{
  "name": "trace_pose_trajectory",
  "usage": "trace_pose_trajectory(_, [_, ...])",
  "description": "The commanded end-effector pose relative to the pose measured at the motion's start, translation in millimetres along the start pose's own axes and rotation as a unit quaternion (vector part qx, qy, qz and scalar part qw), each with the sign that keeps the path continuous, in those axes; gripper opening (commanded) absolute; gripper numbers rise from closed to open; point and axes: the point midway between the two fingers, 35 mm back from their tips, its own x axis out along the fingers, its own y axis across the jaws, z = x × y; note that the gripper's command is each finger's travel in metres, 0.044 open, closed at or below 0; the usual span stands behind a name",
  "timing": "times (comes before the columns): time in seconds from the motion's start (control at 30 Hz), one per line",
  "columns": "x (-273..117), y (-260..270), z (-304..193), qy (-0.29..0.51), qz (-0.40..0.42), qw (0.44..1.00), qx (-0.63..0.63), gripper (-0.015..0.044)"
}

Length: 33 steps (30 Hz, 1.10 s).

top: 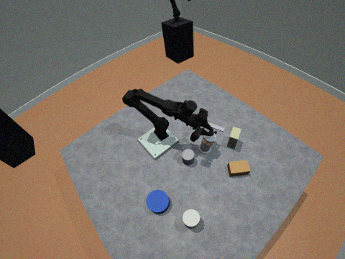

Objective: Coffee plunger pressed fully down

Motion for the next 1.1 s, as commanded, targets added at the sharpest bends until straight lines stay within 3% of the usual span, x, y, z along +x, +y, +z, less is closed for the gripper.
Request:
trace_pose_trajectory(0.0, [0.0,0.0,-0.3,0.001,0.0,1.0,0.0,0.0121])
trace_pose_trajectory(0.13, [0.0,0.0,-0.3,0.001,0.0,1.0,0.0,0.0121])
trace_pose_trajectory(0.53, [0.0,0.0,-0.3,0.001,0.0,1.0,0.0,0.0436])
trace_pose_trajectory(0.73, [-7.7,-0.7,9.0,0.002,0.0,1.0,0.001,0.044])
trace_pose_trajectory(0.97, [-62.5,-4.0,52.2,0.011,-0.001,1.0,0.004,0.044])
trace_pose_trajectory(1.07, [-63.6,-4.0,51.6,0.012,-0.001,1.0,0.004,0.044])
